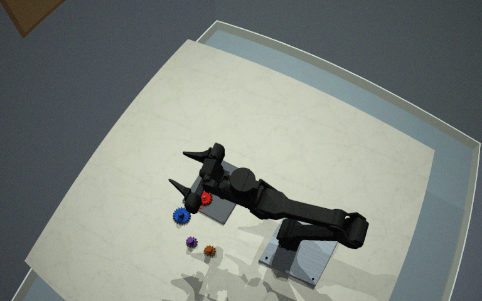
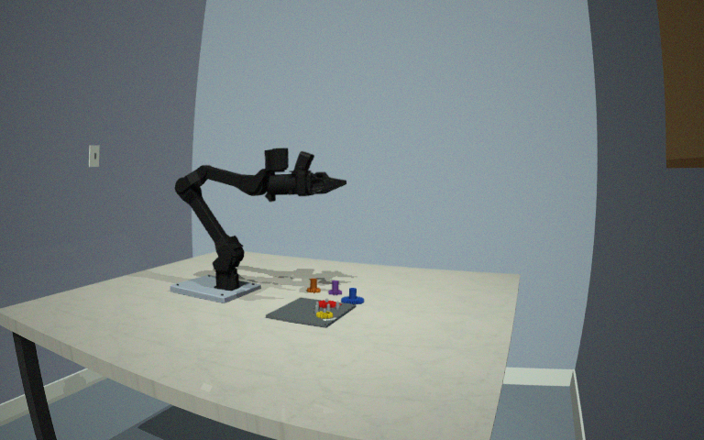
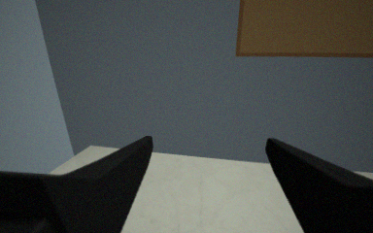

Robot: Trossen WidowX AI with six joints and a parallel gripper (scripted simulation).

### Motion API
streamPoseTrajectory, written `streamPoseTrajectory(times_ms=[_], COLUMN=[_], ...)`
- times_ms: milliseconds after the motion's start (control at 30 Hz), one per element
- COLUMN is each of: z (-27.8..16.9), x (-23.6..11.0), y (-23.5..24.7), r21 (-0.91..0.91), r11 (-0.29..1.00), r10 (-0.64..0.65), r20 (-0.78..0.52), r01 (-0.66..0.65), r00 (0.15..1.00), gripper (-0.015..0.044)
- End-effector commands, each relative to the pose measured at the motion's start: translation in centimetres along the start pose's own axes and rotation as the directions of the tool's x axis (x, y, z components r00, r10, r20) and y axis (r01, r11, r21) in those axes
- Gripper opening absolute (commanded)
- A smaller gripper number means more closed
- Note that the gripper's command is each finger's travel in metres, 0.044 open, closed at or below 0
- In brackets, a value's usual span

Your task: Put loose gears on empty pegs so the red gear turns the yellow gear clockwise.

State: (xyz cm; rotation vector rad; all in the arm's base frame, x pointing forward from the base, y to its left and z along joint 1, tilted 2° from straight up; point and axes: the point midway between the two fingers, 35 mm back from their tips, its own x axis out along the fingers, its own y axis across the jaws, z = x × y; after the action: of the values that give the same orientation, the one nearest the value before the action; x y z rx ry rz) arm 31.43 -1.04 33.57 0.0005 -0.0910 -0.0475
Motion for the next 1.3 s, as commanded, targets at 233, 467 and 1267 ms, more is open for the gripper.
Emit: streamPoseTrajectory(times_ms=[233,467,1267], z=[-6.1,-13.7,-24.6], x=[5.1,7.5,4.6], y=[1.6,3.3,5.3], r21=[-0.004,0.003,0.027], r11=[0.999,0.996,0.988], r10=[0.041,0.060,0.022], r20=[-0.417,-0.782,-0.999], r01=[-0.047,-0.092,-0.152], r00=[0.908,0.620,-0.031], gripper=[0.0440,0.0440,0.0440])
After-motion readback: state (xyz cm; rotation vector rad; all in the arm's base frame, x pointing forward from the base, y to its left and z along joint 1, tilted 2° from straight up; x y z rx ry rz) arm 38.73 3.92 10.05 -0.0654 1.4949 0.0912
